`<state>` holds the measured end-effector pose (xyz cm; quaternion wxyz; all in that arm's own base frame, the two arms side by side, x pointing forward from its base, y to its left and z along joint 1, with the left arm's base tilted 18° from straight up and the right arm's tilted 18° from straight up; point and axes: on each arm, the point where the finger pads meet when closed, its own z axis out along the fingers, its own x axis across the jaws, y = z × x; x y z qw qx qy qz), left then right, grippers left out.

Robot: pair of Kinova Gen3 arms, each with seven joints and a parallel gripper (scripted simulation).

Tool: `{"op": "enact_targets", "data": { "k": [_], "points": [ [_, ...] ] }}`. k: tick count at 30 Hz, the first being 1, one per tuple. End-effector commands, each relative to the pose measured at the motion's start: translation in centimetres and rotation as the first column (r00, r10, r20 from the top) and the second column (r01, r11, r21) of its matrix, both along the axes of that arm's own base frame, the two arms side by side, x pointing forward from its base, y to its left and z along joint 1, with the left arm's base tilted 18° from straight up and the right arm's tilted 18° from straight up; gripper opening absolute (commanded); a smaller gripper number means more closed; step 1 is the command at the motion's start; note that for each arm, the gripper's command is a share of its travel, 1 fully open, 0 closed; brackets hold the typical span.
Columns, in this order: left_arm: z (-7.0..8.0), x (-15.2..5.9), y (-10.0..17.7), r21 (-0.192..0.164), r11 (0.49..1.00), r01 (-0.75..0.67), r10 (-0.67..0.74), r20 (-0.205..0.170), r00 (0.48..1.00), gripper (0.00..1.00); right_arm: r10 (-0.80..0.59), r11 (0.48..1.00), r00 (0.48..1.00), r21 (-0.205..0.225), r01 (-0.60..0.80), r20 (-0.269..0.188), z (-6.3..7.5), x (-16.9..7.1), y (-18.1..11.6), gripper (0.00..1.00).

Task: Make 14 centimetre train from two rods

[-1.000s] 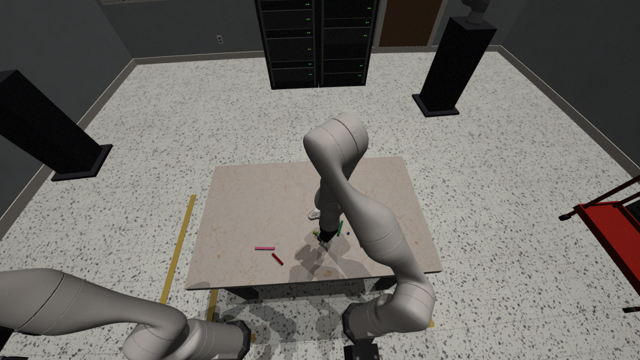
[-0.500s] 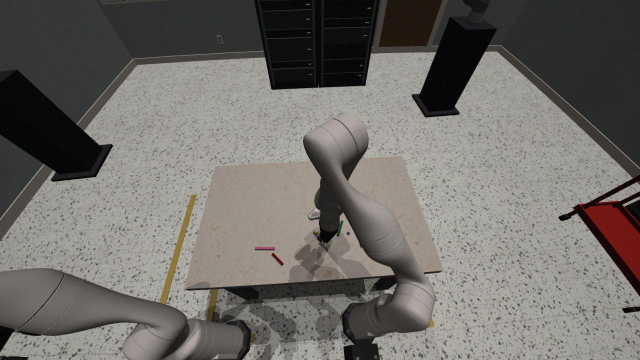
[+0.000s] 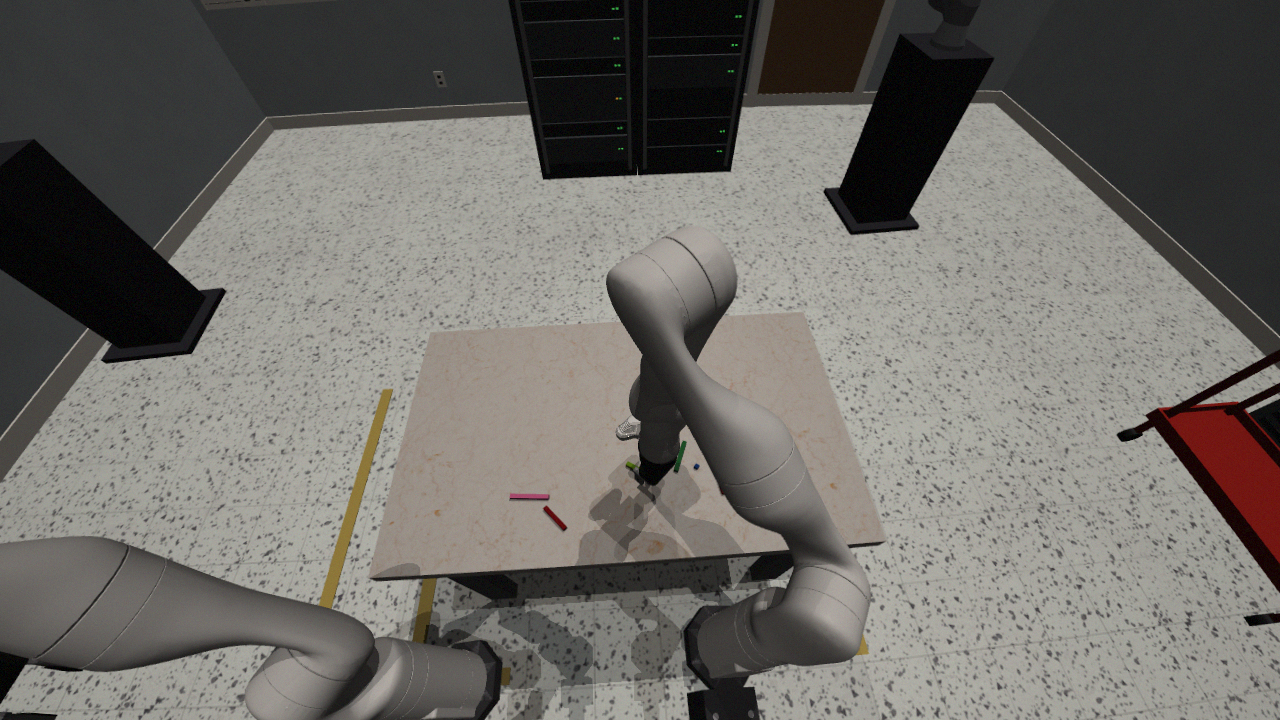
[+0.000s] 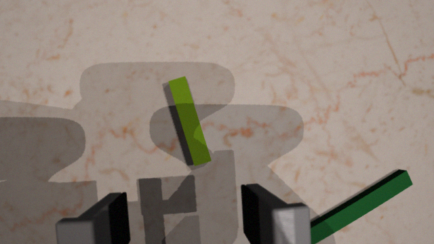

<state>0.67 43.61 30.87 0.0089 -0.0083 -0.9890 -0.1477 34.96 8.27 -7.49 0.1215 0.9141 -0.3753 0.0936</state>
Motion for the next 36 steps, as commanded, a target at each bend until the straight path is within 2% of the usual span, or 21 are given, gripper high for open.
{"op": "enact_targets", "data": {
  "k": [1, 23, 30, 35, 36],
  "points": [
    [0.1, 0.1, 0.1, 0.001, 1.000, 0.003, -0.003, 0.004, 1.000, 1.00, 0.016, 1.000, 1.000, 0.002, -0.016, 0.003, 0.0, 0.3, 0.2, 1.00],
    [0.1, 0.1, 0.1, 0.001, 1.000, 0.003, -0.003, 0.004, 1.000, 1.00, 0.036, 0.999, 0.999, 0.003, -0.036, -0.005, -0.1, 0.3, 0.5, 1.00],
    [0.1, 0.1, 0.1, 0.001, 1.000, 0.003, -0.003, 0.004, 1.000, 1.00, 0.176, 0.984, 0.981, 0.012, -0.176, -0.076, -0.9, -0.6, 2.4, 1.00],
    [0.1, 0.1, 0.1, 0.001, 1.000, 0.003, -0.003, 0.004, 1.000, 1.00, 0.375, 0.927, 0.914, 0.038, -0.374, -0.151, -1.6, -1.5, 4.8, 1.00],
    [0.1, 0.1, 0.1, 0.001, 1.000, 0.003, -0.003, 0.004, 1.000, 1.00, 0.375, 0.927, 0.914, 0.038, -0.374, -0.151, -1.6, -1.5, 4.8, 1.00]
  ]
}}
